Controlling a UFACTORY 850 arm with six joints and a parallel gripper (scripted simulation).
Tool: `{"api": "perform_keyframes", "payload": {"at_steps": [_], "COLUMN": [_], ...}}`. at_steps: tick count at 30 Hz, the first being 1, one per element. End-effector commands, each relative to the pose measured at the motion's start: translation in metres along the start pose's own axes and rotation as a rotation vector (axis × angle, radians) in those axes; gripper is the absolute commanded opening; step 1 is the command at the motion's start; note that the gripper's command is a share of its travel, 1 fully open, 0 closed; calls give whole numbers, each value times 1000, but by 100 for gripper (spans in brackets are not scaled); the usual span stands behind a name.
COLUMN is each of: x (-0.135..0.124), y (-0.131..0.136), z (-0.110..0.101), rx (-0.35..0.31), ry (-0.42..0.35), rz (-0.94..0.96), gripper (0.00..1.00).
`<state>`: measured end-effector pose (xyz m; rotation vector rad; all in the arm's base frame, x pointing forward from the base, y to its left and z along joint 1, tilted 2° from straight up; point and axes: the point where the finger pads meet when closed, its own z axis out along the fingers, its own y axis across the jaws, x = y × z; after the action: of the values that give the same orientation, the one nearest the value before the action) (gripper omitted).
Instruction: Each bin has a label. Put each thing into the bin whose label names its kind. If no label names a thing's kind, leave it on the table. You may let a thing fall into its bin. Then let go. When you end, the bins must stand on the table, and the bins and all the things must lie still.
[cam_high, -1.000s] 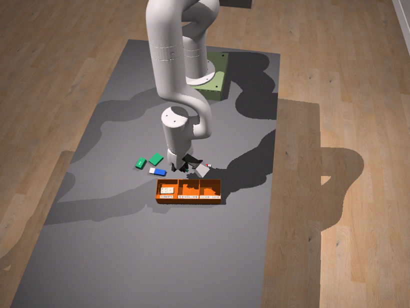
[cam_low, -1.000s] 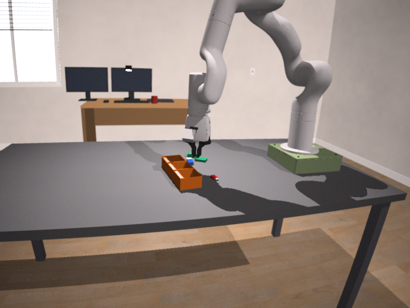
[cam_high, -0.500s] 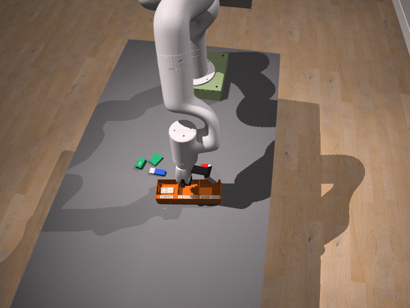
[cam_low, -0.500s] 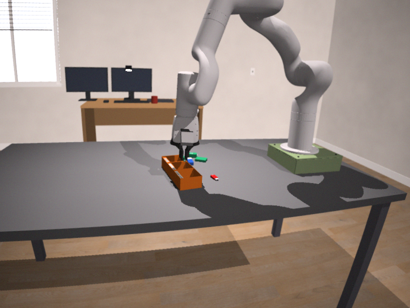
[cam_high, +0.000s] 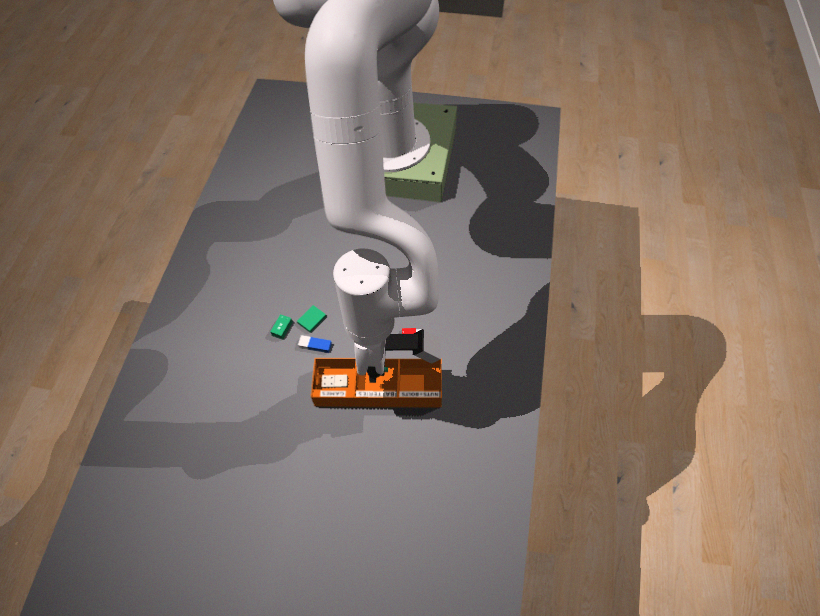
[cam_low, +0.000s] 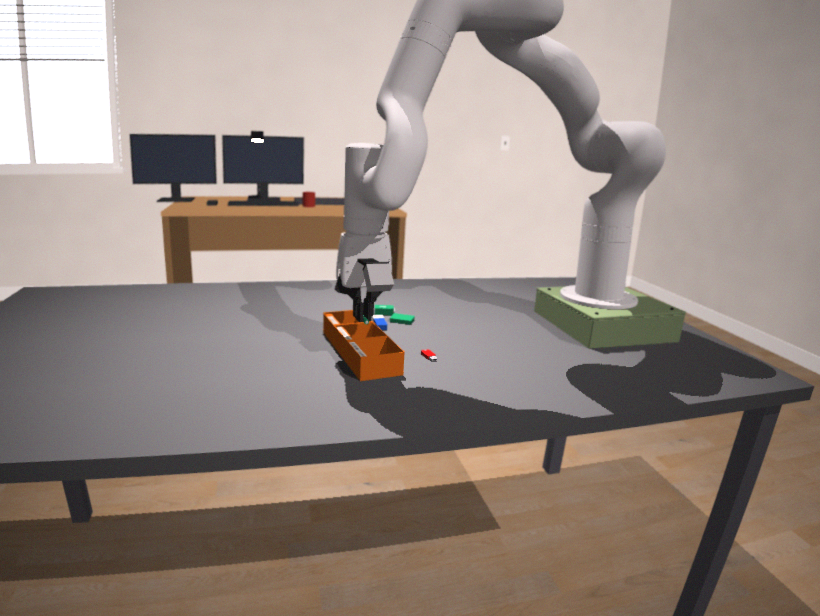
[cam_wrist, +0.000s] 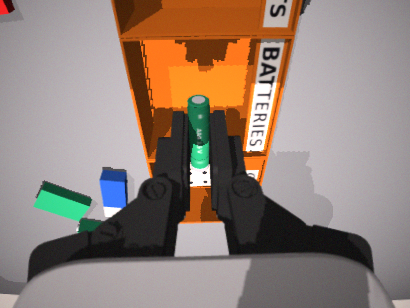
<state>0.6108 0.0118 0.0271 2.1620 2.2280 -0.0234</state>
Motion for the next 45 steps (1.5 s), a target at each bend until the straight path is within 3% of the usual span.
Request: {"api": "perform_keyframes", "payload": {"at_steps": [1, 17, 45], "x": [0, -1, -1], "y": [-1, -2, -2], "z": [-1, -1, 47], "rx": [-1, -1, -1], "ry": [3, 3, 3], "rz": [-2, -2, -2], "gripper": [0, 0, 0]}}
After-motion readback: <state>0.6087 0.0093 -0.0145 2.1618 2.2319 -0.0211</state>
